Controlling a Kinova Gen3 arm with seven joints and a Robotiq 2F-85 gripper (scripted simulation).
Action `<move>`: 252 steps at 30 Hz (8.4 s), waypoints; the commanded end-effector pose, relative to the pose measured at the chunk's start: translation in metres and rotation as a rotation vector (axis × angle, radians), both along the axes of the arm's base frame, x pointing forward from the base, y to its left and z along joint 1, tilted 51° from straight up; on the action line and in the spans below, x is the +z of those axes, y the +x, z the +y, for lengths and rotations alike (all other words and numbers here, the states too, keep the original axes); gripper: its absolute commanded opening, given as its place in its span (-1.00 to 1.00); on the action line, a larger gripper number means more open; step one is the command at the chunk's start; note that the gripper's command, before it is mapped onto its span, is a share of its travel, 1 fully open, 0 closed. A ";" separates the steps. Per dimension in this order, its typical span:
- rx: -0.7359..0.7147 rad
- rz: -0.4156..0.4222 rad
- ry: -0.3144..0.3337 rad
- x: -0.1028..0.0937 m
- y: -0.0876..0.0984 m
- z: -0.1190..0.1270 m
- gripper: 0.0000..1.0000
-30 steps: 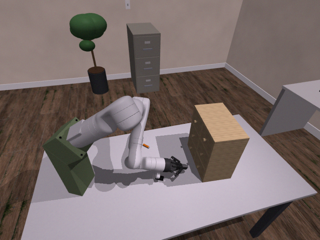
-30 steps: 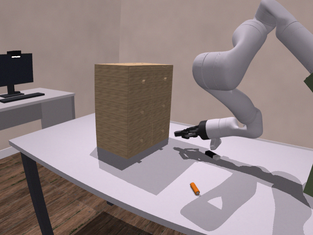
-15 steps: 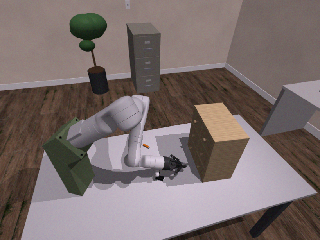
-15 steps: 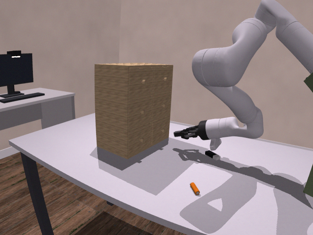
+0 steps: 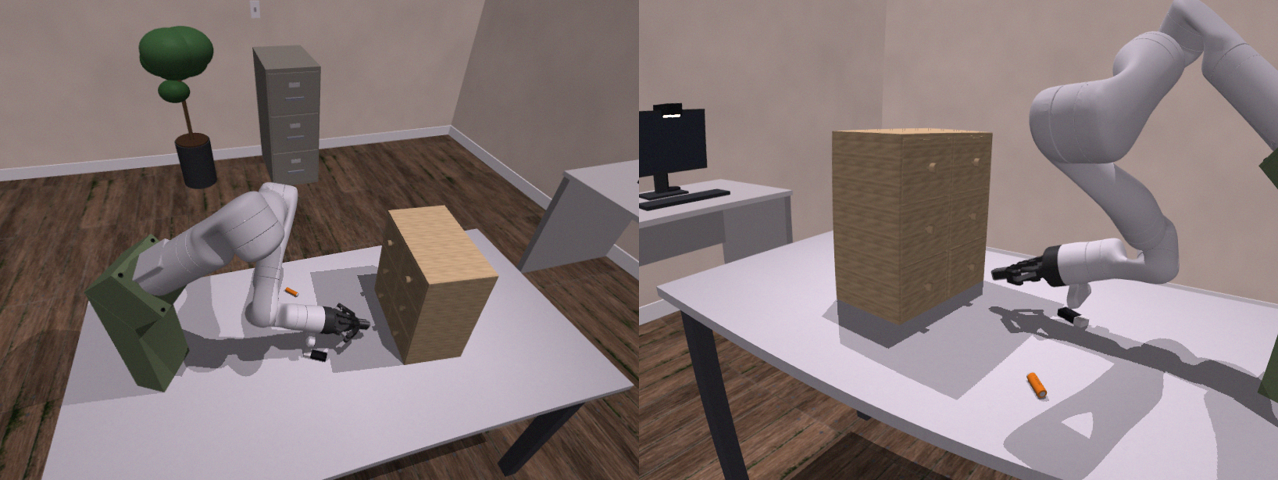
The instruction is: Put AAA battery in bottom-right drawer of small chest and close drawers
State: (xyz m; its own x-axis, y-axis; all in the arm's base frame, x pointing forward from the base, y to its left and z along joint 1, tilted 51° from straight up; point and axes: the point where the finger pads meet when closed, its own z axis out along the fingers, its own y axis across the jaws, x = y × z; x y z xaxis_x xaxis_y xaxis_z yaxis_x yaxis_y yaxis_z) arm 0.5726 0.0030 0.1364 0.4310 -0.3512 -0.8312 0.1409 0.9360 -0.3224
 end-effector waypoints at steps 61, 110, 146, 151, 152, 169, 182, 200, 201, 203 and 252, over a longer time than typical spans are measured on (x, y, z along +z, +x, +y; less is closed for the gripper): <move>0.010 -0.002 0.004 -0.025 -0.024 0.108 -1.00; 0.010 -0.002 0.004 -0.046 -0.043 0.186 -1.00; 0.010 -0.002 0.004 -0.052 -0.049 0.211 -1.00; 0.010 -0.002 0.004 -0.053 -0.049 0.211 -1.00; 0.010 -0.002 0.004 -0.053 -0.049 0.211 -1.00; 0.008 0.005 0.005 -0.053 -0.050 0.212 -1.00; -0.050 0.168 0.030 -0.052 -0.067 0.214 -1.00; -0.248 0.748 0.113 -0.049 -0.132 0.224 -1.00; -0.260 0.780 0.118 -0.049 -0.135 0.224 -1.00; -0.283 0.839 0.126 -0.049 -0.142 0.225 -1.00; -0.382 1.143 0.170 -0.047 -0.176 0.231 -1.00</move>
State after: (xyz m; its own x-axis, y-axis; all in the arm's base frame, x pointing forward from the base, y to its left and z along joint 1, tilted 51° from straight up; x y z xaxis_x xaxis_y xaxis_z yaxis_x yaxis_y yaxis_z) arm 0.3971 0.2334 0.0888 -0.6876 -0.1448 -0.7115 0.1327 0.9384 -0.3192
